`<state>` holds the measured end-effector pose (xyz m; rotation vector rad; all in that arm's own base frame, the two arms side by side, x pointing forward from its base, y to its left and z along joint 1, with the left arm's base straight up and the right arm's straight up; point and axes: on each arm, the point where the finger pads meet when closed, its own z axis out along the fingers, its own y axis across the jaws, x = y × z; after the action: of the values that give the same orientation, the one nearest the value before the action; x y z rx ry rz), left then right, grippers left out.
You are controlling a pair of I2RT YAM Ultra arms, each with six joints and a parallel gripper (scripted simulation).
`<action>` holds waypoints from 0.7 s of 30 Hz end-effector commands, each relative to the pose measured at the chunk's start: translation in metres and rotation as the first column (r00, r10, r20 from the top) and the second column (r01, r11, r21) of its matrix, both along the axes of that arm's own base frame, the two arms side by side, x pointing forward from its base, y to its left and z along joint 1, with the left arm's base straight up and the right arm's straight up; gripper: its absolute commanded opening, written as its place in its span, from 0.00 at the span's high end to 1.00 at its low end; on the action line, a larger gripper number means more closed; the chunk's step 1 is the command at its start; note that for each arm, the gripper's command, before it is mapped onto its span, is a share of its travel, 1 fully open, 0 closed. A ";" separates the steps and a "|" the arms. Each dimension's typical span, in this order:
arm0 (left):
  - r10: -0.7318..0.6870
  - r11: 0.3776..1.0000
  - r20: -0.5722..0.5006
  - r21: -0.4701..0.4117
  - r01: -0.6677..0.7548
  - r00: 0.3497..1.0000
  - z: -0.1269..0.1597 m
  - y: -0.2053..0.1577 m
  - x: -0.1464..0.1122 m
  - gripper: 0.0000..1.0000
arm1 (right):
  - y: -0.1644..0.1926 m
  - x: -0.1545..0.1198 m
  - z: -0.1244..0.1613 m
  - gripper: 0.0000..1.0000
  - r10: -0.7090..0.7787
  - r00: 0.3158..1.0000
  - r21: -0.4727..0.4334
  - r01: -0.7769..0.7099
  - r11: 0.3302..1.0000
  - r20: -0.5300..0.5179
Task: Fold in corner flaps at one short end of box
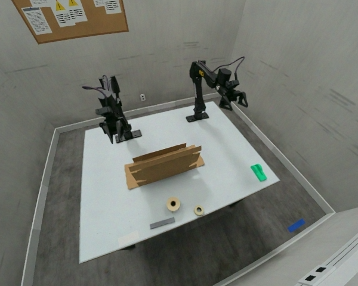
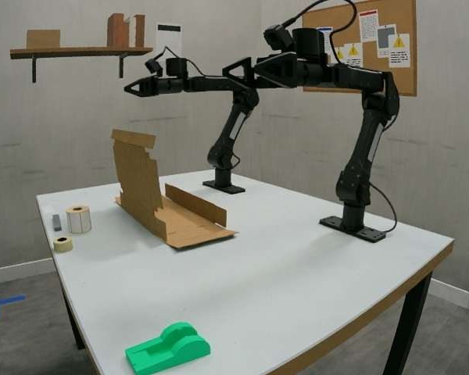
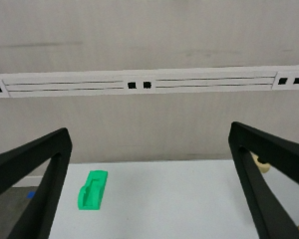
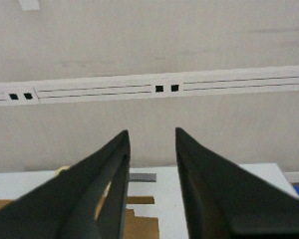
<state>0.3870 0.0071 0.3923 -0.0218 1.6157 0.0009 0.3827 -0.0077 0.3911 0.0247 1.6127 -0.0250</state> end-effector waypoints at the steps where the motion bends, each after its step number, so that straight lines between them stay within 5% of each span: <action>1: -0.001 1.000 0.024 -0.001 0.001 1.000 0.009 0.000 -0.002 0.00 | 0.000 -0.002 0.007 0.70 -0.001 1.000 -0.001 0.001 1.000 0.019; 18: -0.001 1.000 0.024 -0.001 0.001 1.000 0.009 0.000 -0.002 0.00 | 0.000 -0.002 0.007 0.70 -0.001 1.000 -0.001 0.001 1.000 0.019; 21: -0.032 0.999 -0.016 0.034 0.032 0.999 0.001 -0.007 0.001 0.34 | 0.005 -0.001 0.004 0.70 0.041 0.999 -0.019 -0.040 0.999 0.020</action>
<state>0.3870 0.0068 0.3916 -0.0177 1.6189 0.0019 0.3828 -0.0067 0.3911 0.0179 1.6127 -0.0208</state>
